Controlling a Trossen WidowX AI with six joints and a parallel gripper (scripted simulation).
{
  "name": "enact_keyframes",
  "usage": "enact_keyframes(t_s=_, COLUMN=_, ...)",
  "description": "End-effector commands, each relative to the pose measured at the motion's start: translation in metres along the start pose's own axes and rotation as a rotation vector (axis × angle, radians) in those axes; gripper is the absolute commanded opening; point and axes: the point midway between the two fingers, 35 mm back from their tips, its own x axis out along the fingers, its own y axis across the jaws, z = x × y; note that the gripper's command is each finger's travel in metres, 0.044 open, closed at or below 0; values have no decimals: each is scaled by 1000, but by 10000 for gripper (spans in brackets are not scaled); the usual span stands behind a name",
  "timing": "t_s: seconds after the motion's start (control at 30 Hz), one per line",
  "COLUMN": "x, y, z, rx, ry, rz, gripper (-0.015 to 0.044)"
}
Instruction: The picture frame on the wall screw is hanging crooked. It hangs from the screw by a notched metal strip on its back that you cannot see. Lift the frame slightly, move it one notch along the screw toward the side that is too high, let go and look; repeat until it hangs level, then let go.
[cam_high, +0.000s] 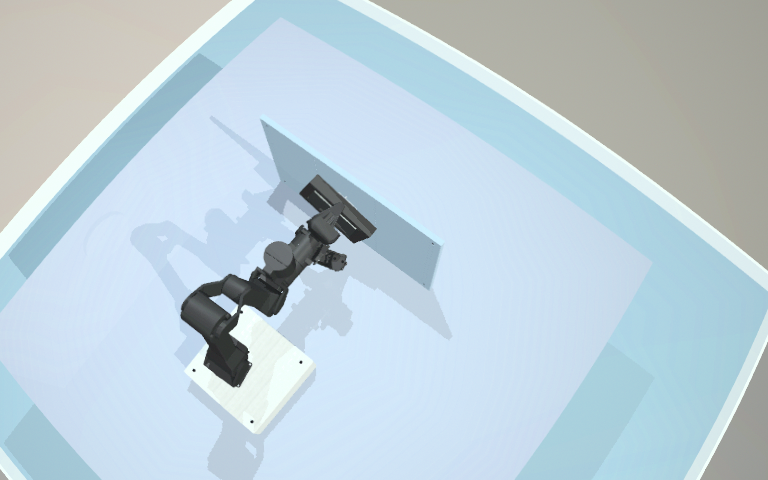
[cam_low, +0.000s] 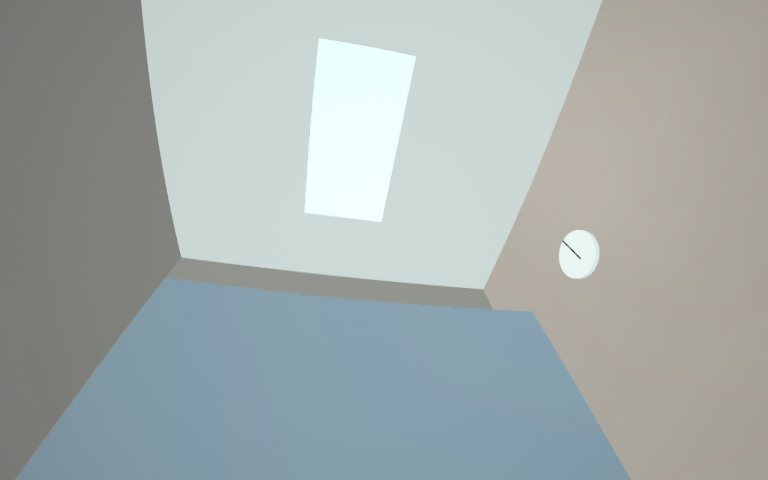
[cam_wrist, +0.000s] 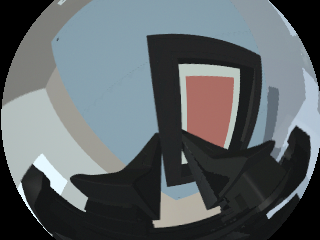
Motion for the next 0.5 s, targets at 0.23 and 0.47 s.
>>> enact_keyframes(t_s=0.23, x=0, y=-1, z=0, rx=-5, ry=0, rz=0, gripper=0)
enact_keyframes(t_s=0.47, x=0, y=0, z=0, rx=-69, ry=0, rz=0, gripper=0)
